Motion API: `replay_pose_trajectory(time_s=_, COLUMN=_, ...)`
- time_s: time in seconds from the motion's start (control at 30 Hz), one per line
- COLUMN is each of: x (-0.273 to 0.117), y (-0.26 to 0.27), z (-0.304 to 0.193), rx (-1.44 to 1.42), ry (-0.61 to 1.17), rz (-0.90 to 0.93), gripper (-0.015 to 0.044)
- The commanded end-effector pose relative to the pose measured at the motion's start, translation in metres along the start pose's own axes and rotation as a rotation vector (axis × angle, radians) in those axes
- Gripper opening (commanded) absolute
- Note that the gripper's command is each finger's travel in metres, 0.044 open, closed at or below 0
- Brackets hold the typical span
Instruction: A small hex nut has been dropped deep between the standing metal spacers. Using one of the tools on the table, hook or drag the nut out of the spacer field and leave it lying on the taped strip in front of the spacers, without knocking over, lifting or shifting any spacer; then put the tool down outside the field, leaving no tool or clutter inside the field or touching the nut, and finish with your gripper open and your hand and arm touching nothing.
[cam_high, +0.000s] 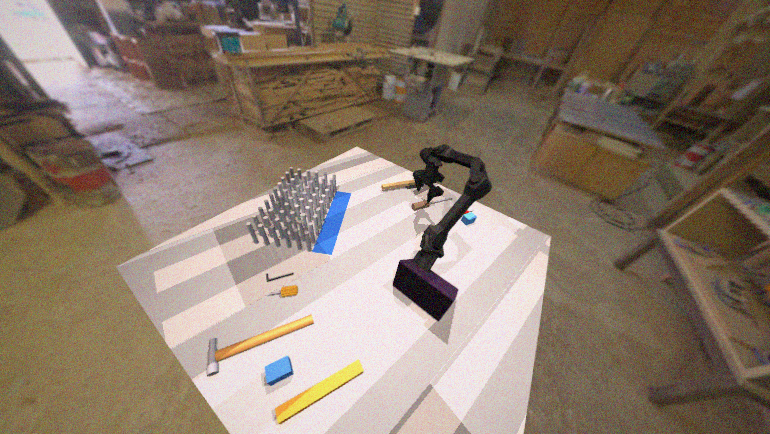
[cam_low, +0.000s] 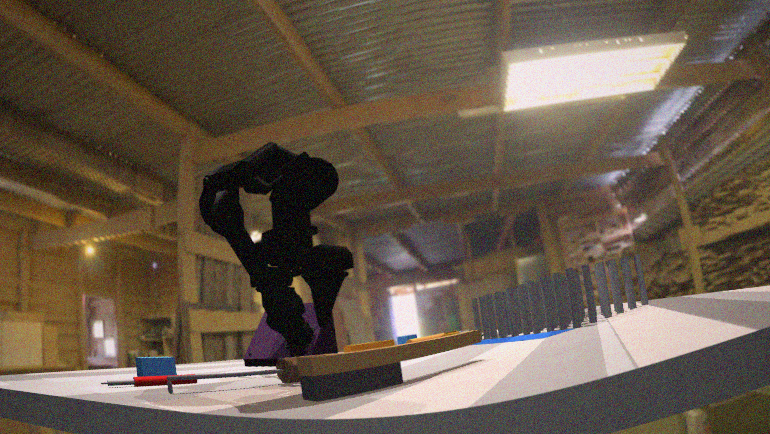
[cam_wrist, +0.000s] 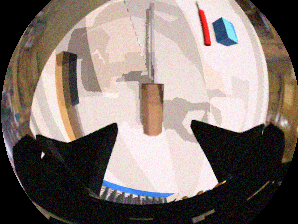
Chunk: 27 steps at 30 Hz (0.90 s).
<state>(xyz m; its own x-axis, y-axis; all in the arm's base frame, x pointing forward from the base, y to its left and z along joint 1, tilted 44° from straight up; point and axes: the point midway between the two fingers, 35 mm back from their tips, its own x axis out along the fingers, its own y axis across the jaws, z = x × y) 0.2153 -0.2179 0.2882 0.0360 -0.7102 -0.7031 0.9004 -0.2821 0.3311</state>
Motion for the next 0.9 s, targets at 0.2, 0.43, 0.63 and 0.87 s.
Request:
replay_pose_trajectory(time_s=0.2, x=0.0, y=0.0, z=0.001, rx=-0.011, ry=-0.008, rz=-0.001, gripper=0.044)
replay_pose_trajectory(time_s=0.43, x=0.005, y=0.008, z=-0.002, rx=-0.61, ry=-0.143, rz=0.033, gripper=0.044)
replay_pose_trajectory(time_s=0.63, x=0.006, y=0.013, z=-0.005, rx=-1.159, ry=-0.283, rz=-0.017, gripper=0.044)
replay_pose_trajectory(time_s=0.87, x=0.005, y=0.013, z=-0.009, rx=-1.767, ry=-0.422, rz=-0.182, gripper=0.044)
